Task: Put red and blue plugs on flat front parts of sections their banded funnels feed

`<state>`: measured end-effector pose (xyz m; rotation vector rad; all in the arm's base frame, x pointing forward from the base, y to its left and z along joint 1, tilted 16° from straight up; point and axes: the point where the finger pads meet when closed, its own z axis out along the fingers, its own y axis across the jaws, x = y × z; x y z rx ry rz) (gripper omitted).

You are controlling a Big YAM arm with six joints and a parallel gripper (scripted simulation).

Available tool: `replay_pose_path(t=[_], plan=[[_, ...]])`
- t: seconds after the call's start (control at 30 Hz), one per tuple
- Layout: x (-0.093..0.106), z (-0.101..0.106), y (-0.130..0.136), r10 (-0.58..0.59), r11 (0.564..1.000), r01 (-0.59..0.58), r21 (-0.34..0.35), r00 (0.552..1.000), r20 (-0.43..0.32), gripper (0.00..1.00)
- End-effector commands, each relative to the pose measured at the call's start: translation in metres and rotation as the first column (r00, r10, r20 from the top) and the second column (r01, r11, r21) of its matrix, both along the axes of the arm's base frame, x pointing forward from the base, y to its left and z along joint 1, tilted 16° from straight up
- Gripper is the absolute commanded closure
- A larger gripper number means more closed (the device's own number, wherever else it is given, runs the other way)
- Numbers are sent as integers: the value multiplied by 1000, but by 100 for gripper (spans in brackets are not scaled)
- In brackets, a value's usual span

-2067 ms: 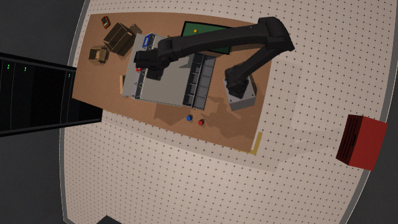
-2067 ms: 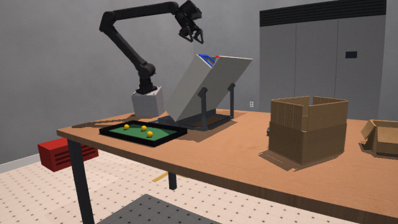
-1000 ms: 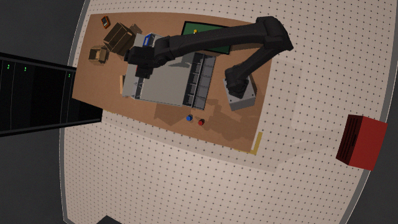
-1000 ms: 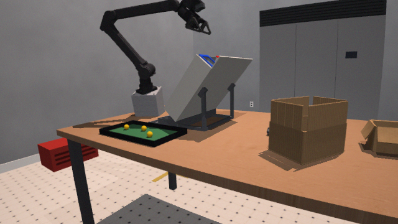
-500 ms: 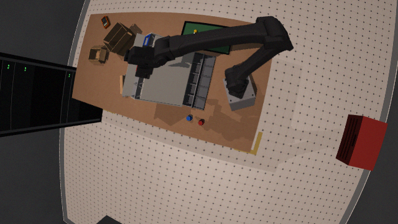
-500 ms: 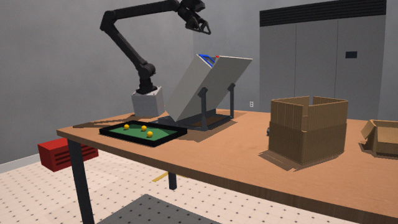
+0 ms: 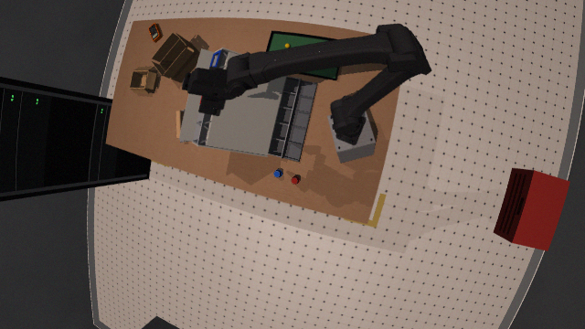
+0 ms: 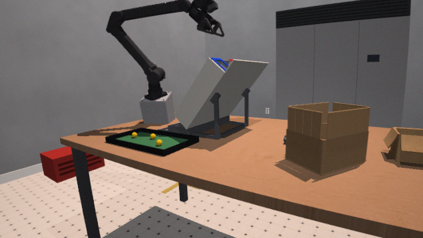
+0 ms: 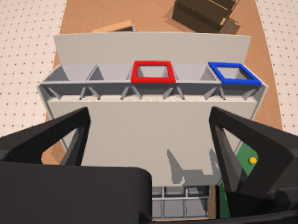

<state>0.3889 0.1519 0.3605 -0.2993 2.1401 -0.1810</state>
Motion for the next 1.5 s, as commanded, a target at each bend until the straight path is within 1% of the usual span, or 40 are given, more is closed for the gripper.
replay_pose_path(t=[0.0,0.37,0.57,1.47], plan=[[12,41,5,0,999,-2,36,997,75,0],[24,42,0,-4,999,2,34,997,72,0],[20,46,1,2,999,-5,39,997,82,0],[20,46,1,1,999,-4,40,997,82,0]])
